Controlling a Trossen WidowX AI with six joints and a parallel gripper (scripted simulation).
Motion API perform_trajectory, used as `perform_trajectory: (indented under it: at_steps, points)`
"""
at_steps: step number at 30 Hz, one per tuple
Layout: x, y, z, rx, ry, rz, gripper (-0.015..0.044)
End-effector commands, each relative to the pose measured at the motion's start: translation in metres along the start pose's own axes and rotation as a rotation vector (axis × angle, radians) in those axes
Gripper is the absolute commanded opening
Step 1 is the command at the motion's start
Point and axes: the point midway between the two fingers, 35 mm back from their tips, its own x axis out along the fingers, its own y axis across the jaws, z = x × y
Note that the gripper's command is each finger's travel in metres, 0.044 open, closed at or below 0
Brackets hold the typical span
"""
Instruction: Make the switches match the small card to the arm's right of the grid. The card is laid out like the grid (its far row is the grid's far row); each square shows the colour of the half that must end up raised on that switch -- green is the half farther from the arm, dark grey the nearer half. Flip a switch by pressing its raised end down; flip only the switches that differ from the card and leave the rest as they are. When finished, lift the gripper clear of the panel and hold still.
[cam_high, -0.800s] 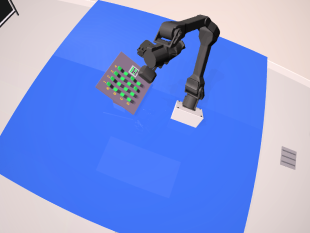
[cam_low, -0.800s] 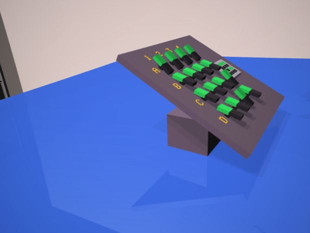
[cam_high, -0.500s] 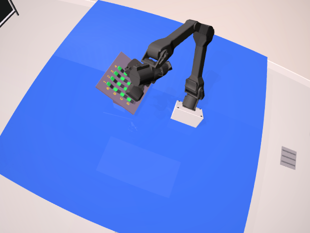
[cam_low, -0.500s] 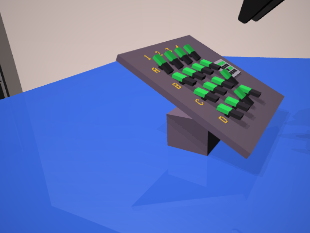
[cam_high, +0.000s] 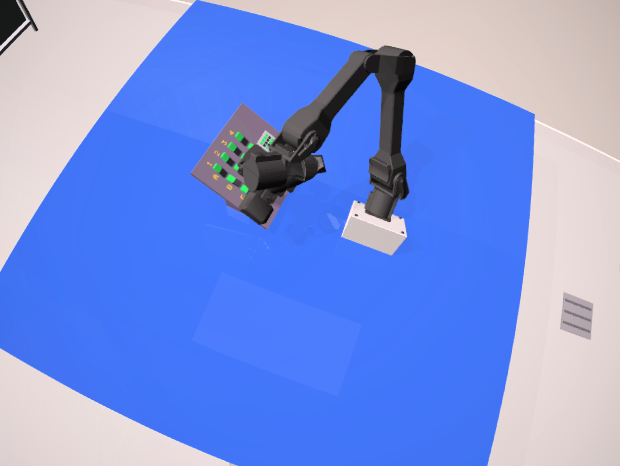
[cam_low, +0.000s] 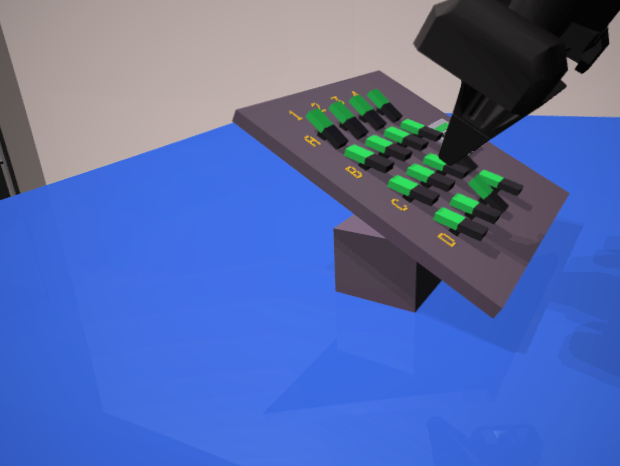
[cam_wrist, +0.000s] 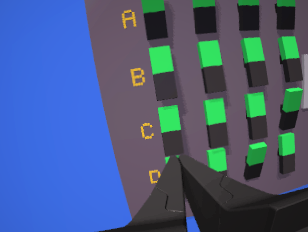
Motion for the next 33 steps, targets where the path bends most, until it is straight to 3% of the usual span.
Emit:
perform_trajectory:
  at_steps: [1, 33]
  points:
    - [0.010, -0.001, -0.002, -0.010, -0.004, -0.007, 0.0000]
    - [0.025, -0.001, -0.002, -0.010, -0.004, -0.007, 0.0000]
